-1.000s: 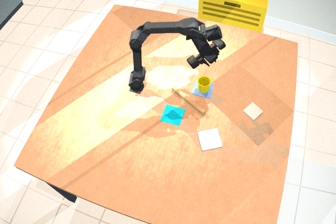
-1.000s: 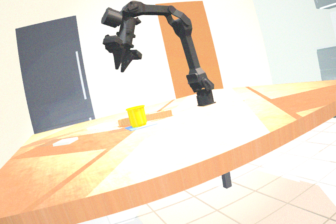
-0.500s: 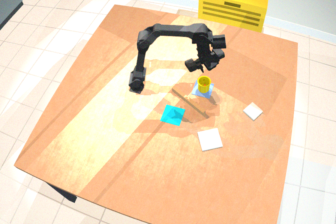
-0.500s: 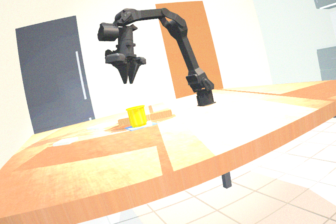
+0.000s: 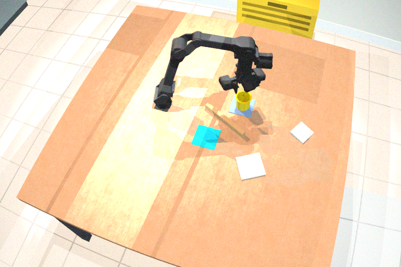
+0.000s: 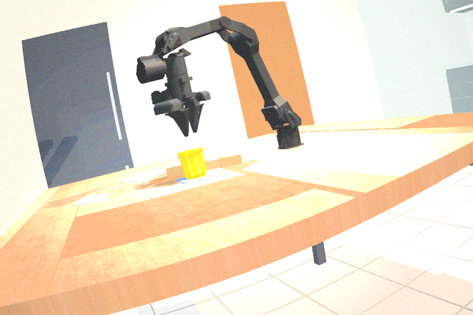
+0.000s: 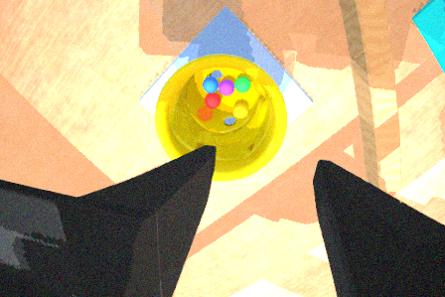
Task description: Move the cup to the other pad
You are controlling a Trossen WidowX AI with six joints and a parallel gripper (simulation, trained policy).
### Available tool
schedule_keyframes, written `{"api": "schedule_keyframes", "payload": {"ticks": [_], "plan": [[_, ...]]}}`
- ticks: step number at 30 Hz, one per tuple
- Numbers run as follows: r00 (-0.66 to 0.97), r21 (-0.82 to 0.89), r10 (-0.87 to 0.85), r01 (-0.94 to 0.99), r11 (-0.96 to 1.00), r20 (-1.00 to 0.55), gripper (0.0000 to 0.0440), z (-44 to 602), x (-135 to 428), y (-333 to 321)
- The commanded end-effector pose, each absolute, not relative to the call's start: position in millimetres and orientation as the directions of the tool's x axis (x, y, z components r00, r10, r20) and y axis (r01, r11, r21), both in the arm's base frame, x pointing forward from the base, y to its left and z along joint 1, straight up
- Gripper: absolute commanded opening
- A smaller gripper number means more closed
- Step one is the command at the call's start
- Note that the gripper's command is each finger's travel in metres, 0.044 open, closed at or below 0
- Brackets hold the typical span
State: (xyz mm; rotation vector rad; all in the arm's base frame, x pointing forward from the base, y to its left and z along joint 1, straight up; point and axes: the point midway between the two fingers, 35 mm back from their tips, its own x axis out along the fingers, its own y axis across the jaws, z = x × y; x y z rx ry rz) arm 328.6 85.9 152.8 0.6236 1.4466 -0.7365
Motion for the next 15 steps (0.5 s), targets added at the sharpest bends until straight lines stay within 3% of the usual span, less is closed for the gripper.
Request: {"api": "schedule_keyframes", "payload": {"ticks": [1, 15], "plan": [[-0.061, -0.109, -0.097, 0.773, 0.625, -0.993, 0.0195, 134.1, 327.1, 83.6], [-0.118, -0.173, -0.128, 0.769, 0.616, -0.985, 0.0203, 88.5, 323.6, 78.3]]}}
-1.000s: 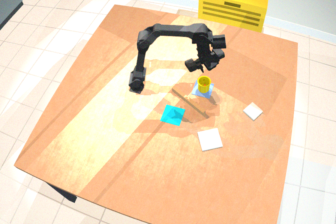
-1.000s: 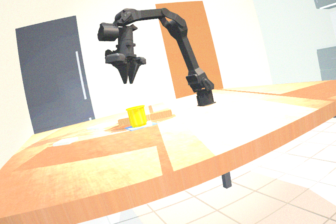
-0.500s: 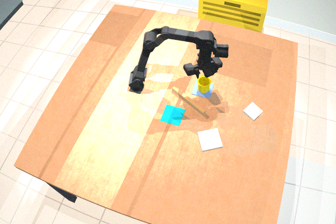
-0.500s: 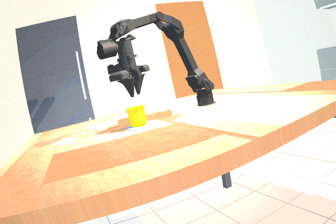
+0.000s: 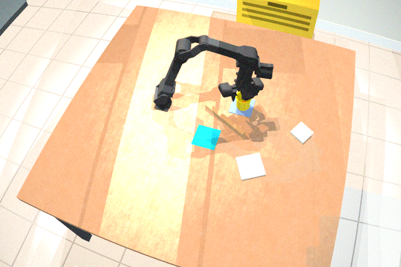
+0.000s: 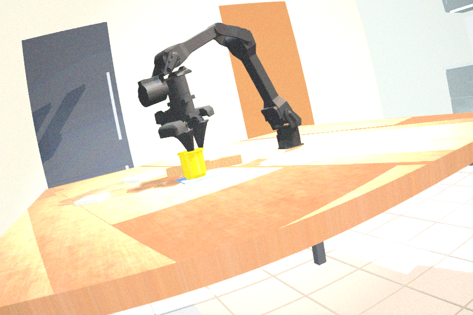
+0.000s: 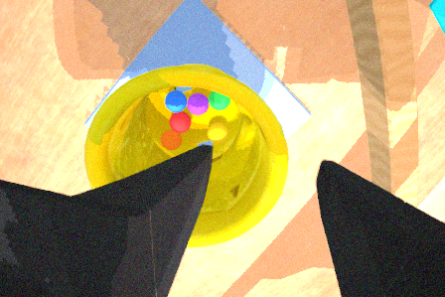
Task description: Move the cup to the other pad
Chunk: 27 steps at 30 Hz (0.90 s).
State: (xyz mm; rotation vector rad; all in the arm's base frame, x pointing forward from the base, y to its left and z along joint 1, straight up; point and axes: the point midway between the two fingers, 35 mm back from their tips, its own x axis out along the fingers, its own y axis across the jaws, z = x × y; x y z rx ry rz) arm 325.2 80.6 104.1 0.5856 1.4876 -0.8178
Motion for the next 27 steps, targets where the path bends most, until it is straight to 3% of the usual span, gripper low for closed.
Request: {"api": "schedule_keyframes", "payload": {"ticks": [1, 8, 17, 27], "plan": [[-0.121, -0.176, -0.13, 0.766, 0.618, -0.984, 0.0203, 85.1, 323.3, 78.0], [-0.14, -0.192, -0.132, 0.741, 0.644, -0.981, 0.02, 61.1, 320.3, 76.1], [-0.132, -0.194, -0.144, 0.707, 0.68, -0.981, 0.0002, 54.0, 317.5, 70.3], [-0.113, -0.176, -0.136, 0.711, 0.68, -0.984, 0.0, 72.0, 314.7, 64.9]]}}
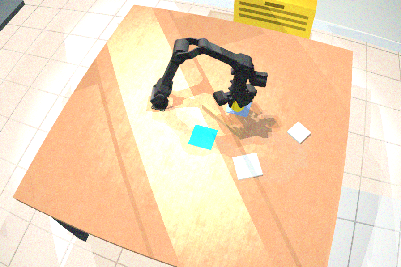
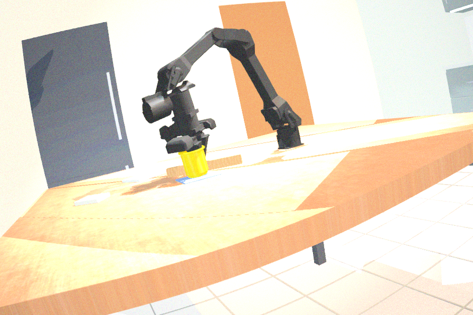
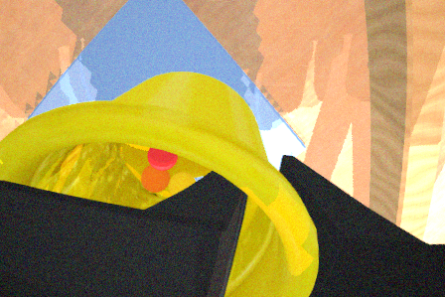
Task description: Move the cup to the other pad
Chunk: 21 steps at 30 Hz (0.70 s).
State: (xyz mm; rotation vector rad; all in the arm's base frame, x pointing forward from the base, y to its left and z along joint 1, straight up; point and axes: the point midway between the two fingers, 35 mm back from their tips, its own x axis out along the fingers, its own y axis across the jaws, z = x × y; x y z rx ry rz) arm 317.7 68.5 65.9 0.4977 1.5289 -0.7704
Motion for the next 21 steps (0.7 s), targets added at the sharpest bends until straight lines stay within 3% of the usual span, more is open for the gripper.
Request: {"api": "schedule_keyframes", "payload": {"ticks": [1, 21], "plan": [[-0.11, -0.173, -0.135, 0.713, 0.679, -0.985, 0.0, 74.3, 314.4, 64.3], [-0.045, -0.09, -0.092, 0.815, 0.573, -0.995, 0.0003, 133.8, 300.6, 33.3]]}}
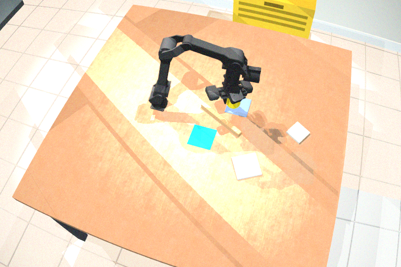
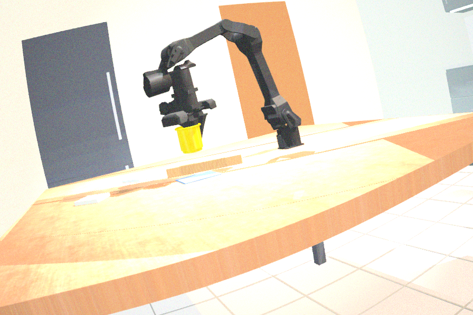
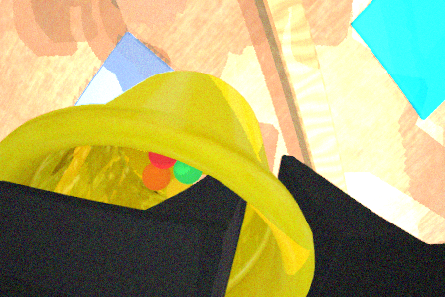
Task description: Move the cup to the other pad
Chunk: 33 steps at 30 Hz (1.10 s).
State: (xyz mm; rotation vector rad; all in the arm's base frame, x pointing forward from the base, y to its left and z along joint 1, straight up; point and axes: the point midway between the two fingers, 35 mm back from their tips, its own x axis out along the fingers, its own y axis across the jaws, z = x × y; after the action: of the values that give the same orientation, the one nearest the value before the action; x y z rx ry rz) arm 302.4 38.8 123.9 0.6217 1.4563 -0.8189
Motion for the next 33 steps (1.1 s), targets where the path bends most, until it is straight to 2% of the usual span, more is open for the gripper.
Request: {"api": "schedule_keyframes", "payload": {"ticks": [1, 33], "plan": [[-0.04, -0.085, -0.091, 0.82, 0.566, -0.995, 0.0002, 135.7, 300.5, 31.1], [0.091, 0.048, -0.106, 0.936, 0.349, -0.99, 0.0, 151.7, 290.2, -53.0]]}}
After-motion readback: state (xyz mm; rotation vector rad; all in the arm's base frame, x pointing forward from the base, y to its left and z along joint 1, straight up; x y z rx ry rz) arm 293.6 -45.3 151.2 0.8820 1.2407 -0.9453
